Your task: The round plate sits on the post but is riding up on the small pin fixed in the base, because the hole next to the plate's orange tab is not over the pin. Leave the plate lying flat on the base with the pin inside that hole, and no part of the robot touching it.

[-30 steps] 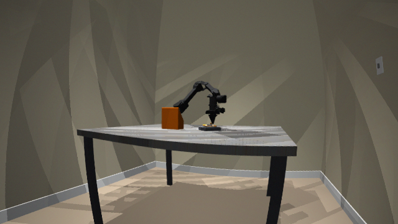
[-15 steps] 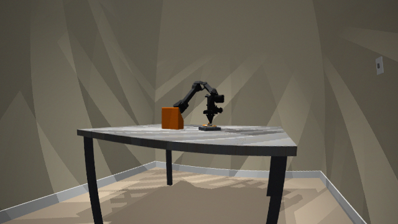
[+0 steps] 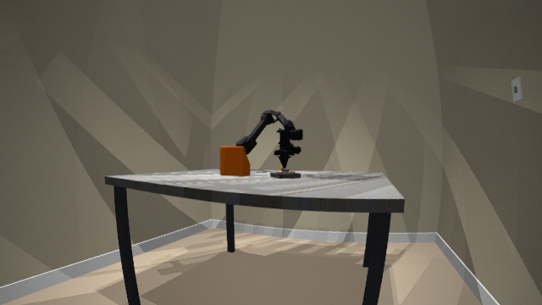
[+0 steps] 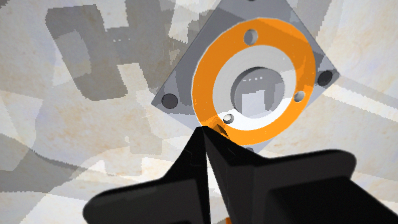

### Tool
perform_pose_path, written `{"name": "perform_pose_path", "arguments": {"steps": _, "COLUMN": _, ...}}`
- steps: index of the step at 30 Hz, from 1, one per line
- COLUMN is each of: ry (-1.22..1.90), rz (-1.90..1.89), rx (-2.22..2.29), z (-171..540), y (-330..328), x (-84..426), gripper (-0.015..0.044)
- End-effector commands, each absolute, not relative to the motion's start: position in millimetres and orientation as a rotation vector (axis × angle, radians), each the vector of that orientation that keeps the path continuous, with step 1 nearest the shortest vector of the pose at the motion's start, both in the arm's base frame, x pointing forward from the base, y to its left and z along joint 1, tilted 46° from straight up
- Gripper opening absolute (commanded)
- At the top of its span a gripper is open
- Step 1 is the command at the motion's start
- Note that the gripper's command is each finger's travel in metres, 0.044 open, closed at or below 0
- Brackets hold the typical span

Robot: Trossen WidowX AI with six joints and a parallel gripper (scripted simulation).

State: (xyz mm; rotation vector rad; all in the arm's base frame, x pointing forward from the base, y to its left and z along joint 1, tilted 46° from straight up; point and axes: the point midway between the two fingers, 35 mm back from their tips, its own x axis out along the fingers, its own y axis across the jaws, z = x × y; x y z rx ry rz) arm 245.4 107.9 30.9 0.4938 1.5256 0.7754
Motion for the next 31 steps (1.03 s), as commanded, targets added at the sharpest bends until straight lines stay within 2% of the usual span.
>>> {"name": "perform_pose_path", "arguments": {"steps": 1, "ry": 1.525, "rz": 0.775, "rx": 0.49, "z": 29, "y": 106, "x": 242, "gripper": 0.0}}
{"name": "perform_pose_path", "arguments": {"steps": 14, "ry": 1.526, "rz": 0.773, "rx": 0.488, "z": 61, "y": 72, "x": 246, "gripper": 0.0}}
{"name": "perform_pose_path", "arguments": {"steps": 31, "ry": 1.527, "rz": 0.772, "rx": 0.498, "z": 56, "y": 78, "x": 246, "gripper": 0.0}}
